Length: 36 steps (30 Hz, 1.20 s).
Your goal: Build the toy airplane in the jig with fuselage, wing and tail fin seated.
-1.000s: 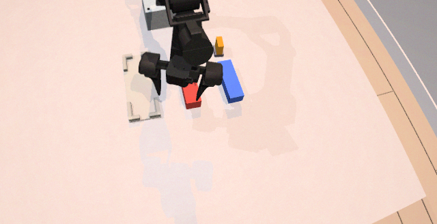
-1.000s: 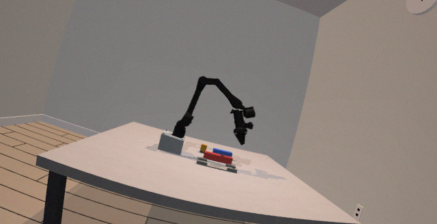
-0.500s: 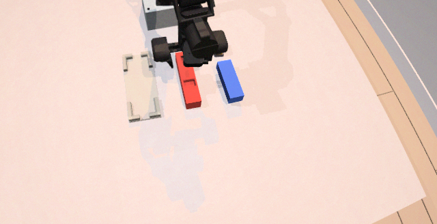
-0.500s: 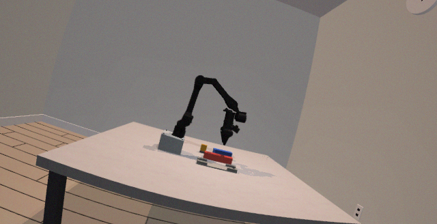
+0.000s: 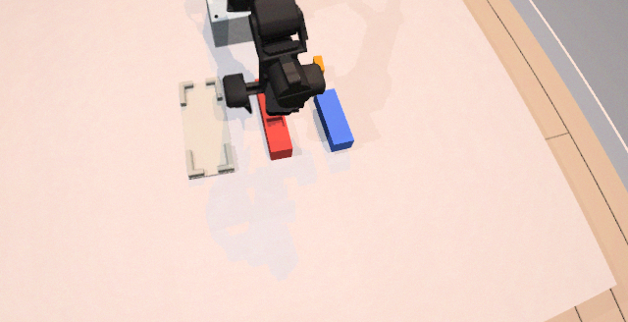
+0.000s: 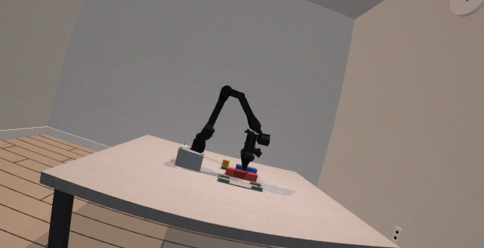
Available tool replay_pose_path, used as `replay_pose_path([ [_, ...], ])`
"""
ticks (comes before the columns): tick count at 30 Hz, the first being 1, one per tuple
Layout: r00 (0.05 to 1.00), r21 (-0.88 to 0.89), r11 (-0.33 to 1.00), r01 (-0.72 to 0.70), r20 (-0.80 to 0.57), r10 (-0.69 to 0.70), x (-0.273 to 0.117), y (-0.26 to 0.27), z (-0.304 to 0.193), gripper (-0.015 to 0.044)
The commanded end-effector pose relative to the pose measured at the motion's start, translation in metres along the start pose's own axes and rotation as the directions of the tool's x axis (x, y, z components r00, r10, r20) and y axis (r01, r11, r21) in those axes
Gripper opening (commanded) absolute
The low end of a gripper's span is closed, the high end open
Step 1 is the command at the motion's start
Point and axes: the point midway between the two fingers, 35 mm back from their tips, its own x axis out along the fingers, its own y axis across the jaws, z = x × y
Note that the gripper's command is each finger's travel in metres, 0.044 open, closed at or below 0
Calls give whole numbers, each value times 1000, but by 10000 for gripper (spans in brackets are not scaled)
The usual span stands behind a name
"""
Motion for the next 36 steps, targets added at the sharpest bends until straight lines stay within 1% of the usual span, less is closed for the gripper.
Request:
replay_pose_path([
  [1,1000,-6,1000,-4,-7,4,5,1,-2,440],
  [32,1000,-6,1000,-4,-7,4,53,1,-3,440],
  [36,1000,-6,1000,-4,-7,4,53,1,-3,335],
])
